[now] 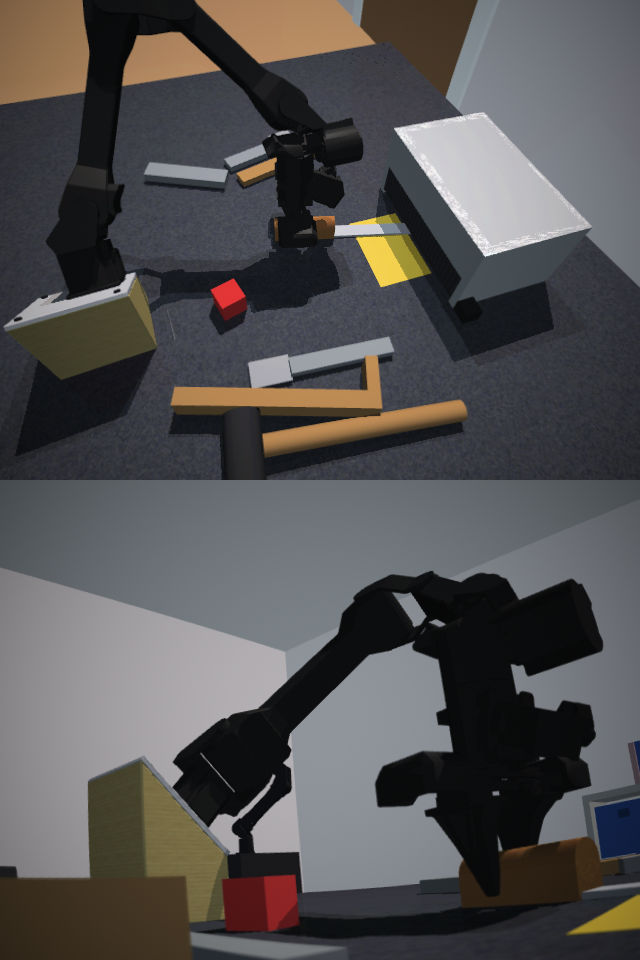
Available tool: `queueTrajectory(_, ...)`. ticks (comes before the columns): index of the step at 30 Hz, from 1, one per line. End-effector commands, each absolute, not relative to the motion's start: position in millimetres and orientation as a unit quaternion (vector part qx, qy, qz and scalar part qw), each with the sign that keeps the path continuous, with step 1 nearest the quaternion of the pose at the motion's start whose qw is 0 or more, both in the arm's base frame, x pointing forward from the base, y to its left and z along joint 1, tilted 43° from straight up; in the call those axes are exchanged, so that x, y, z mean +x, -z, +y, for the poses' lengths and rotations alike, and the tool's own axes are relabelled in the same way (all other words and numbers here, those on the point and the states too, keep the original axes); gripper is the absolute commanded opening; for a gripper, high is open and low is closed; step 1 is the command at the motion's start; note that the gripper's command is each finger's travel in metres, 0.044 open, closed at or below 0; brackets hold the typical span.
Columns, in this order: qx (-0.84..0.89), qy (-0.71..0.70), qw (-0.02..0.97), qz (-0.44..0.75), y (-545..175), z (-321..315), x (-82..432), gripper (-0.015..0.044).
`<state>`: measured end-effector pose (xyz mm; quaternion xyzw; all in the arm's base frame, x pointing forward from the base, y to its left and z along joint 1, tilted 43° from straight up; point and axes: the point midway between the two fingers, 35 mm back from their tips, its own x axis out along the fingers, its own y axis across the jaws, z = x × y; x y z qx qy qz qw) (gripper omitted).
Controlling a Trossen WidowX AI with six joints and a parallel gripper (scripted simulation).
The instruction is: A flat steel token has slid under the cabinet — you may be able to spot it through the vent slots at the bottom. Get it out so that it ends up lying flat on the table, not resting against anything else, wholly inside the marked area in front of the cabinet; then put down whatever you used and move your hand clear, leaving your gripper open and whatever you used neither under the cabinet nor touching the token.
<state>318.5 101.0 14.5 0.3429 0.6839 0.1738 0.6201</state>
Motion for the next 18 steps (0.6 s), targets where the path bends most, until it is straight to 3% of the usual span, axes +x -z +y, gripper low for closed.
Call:
queueTrajectory(1, 0.343, -0.173, 0.618, 0.686, -15.0, 102.8, 311.1, 0.0000)
queueTrajectory(18, 0.344, -0.173, 0.618, 0.686, -18.9, 107.2, 292.3, 0.0000)
